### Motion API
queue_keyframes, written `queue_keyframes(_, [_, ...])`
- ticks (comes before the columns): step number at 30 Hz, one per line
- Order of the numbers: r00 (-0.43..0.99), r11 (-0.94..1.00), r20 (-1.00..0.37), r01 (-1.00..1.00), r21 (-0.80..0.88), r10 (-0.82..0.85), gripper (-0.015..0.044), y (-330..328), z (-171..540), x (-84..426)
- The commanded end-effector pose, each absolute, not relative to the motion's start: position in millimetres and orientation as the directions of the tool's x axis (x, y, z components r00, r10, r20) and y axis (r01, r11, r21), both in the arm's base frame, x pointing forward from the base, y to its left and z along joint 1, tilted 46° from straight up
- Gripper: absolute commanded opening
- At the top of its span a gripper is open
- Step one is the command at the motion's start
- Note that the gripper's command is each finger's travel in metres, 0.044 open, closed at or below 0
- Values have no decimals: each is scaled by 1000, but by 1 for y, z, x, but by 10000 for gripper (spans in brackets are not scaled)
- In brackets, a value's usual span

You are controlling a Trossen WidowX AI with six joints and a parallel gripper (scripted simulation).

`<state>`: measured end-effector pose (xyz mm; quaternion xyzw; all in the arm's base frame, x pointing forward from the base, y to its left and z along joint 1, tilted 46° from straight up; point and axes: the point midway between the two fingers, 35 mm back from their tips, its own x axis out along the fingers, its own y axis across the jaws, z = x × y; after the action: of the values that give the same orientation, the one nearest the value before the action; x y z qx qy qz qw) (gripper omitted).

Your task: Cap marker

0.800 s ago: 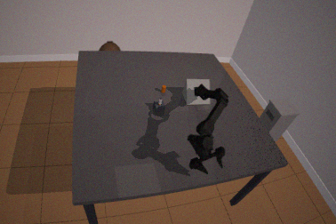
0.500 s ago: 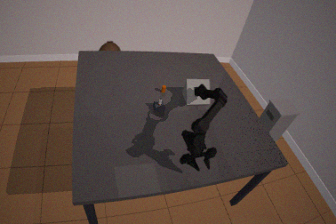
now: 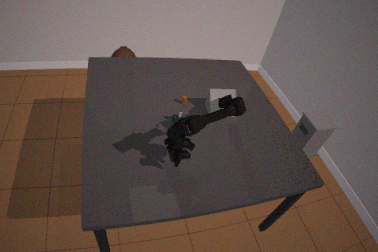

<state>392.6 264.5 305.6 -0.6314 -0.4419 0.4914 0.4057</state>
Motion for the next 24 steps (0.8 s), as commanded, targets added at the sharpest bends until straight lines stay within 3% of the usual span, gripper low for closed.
queue_keyframes(1, [223, -353, -353, -43, -935, 909, 246, 216, 261, 420])
queue_keyframes(12, [326, -323, -613, -624, -711, 720, 246, 60, 136, 433])
queue_keyframes(24, [186, 17, -773, -975, -221, 606, 246, -75, 36, 342])
